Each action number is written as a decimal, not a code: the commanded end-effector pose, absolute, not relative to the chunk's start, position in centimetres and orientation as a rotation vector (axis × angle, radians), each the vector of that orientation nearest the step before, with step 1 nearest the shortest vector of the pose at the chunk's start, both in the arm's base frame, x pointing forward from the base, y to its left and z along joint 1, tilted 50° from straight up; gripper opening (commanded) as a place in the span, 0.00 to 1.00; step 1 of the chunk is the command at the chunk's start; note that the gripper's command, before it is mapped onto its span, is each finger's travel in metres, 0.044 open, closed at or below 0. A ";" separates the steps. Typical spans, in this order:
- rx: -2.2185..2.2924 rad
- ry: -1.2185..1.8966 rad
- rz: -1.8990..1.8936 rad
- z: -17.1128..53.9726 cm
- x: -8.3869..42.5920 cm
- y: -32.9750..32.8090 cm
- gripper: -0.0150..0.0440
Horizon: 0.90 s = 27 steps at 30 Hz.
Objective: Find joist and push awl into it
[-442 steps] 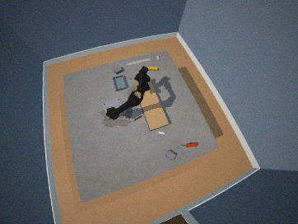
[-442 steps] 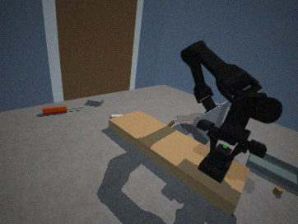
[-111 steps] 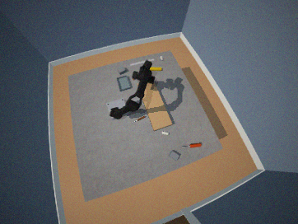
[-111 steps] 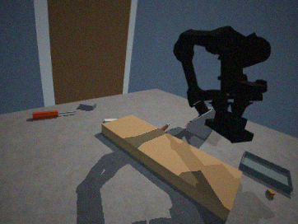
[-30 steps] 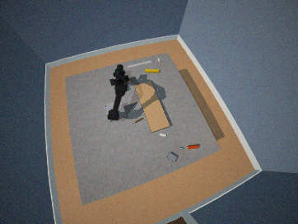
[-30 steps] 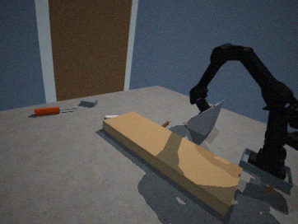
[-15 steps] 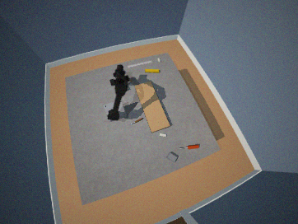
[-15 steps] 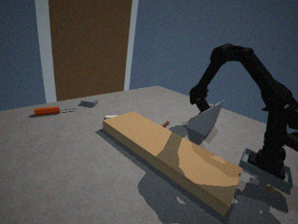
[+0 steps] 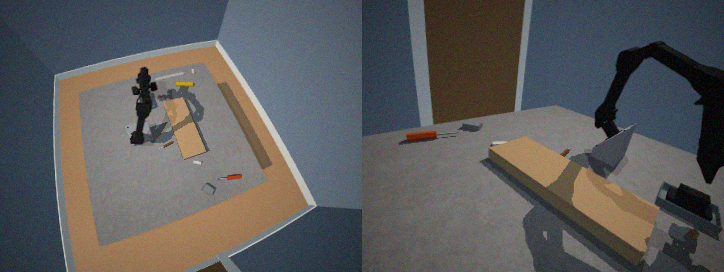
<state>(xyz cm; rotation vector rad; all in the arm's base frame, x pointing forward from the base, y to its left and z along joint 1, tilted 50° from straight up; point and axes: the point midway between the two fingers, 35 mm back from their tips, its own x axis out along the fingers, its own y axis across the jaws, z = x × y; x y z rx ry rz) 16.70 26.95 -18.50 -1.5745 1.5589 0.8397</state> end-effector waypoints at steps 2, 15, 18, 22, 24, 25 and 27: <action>-1.460 1.616 0.630 -14.2 21.4 22.8 1.00; -1.017 1.639 -0.039 0.1 28.0 6.0 1.00; -0.947 1.625 -0.192 3.0 27.6 2.0 1.00; -0.849 1.599 -0.415 6.9 25.7 -3.7 1.00; -0.803 1.584 -0.526 8.6 24.2 -6.2 1.00; -0.785 1.577 -0.570 9.2 23.6 -7.2 1.00; -0.771 1.571 -0.605 9.7 23.0 -7.9 1.00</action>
